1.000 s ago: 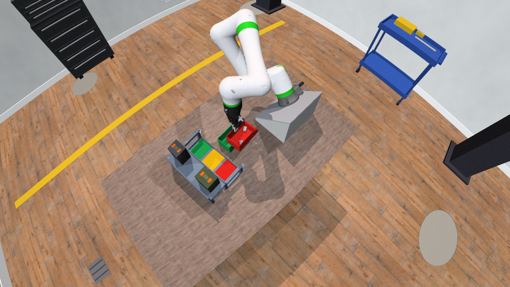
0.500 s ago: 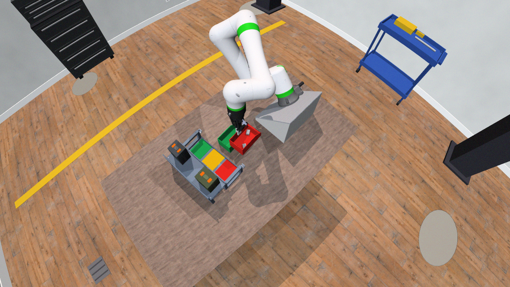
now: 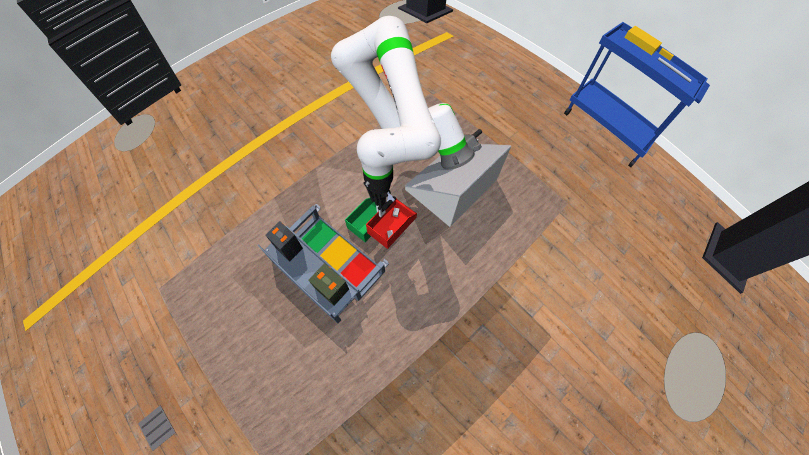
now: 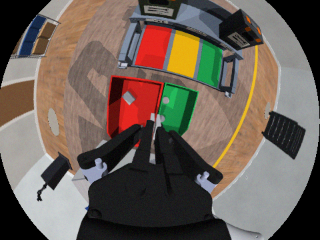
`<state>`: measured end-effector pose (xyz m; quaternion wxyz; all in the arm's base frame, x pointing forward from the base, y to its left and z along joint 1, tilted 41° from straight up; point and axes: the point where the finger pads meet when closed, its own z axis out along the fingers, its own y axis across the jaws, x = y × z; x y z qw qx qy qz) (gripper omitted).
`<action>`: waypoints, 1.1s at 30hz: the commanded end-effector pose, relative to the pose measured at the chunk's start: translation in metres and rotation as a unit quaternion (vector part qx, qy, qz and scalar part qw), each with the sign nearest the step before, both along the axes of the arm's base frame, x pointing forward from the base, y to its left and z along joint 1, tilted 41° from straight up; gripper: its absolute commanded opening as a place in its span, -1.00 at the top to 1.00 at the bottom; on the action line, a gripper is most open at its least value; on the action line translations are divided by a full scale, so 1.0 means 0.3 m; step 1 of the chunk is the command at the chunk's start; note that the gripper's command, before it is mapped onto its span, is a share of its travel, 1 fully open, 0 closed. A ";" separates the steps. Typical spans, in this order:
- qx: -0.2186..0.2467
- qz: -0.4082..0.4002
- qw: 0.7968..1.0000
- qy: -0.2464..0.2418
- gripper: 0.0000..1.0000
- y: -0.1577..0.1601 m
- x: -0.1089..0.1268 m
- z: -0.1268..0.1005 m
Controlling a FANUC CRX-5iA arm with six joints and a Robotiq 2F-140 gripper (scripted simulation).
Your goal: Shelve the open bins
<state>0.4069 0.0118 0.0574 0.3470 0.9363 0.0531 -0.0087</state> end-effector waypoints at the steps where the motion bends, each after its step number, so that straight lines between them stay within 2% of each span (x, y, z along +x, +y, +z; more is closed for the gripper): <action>1: 0.000 0.000 1.000 0.000 1.00 0.005 0.001 -0.003; 33: 0.000 0.000 1.000 -0.001 1.00 0.005 0.006 -0.012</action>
